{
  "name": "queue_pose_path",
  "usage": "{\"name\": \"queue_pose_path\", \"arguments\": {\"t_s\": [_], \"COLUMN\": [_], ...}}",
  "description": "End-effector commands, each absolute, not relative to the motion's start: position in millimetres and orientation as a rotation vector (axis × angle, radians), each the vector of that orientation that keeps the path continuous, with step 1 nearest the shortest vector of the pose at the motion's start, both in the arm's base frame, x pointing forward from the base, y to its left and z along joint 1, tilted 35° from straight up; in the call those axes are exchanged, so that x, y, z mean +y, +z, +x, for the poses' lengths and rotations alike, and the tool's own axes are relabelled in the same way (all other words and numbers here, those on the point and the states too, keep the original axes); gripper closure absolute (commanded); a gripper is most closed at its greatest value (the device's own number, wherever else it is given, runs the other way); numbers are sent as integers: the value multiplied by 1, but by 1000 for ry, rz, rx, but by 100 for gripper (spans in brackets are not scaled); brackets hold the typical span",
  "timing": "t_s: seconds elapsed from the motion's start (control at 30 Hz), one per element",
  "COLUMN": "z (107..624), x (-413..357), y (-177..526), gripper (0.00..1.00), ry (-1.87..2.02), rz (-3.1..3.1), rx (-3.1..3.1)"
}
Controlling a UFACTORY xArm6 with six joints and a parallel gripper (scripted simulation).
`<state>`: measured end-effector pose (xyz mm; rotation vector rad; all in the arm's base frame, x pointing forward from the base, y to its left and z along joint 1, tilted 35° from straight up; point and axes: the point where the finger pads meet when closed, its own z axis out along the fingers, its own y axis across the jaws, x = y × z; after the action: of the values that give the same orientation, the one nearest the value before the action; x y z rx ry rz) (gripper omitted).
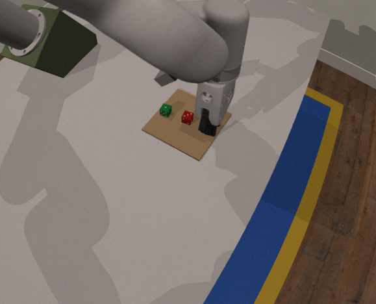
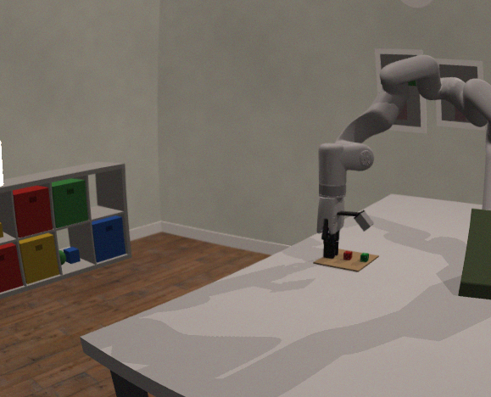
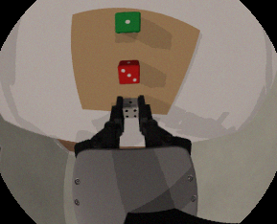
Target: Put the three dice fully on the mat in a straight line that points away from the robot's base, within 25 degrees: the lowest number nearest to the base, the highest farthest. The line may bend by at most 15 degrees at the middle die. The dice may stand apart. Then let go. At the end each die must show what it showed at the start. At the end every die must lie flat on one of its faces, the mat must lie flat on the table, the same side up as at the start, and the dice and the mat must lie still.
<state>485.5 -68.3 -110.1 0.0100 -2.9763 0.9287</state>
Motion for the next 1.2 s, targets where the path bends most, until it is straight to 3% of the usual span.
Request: {"name": "queue_pose_path", "arguments": {"t_s": [0.0,0.5,1.0,1.17], "z": [487,487,487,487], "x": [-67,-67,-67,-67], "y": [-109,-109,-109,-109], "gripper": [85,85,64,64], "ry": [929,929,929,929], "rz": [11,11,11,11], "rx": [-2980,-2980,-2980,-2980]}}
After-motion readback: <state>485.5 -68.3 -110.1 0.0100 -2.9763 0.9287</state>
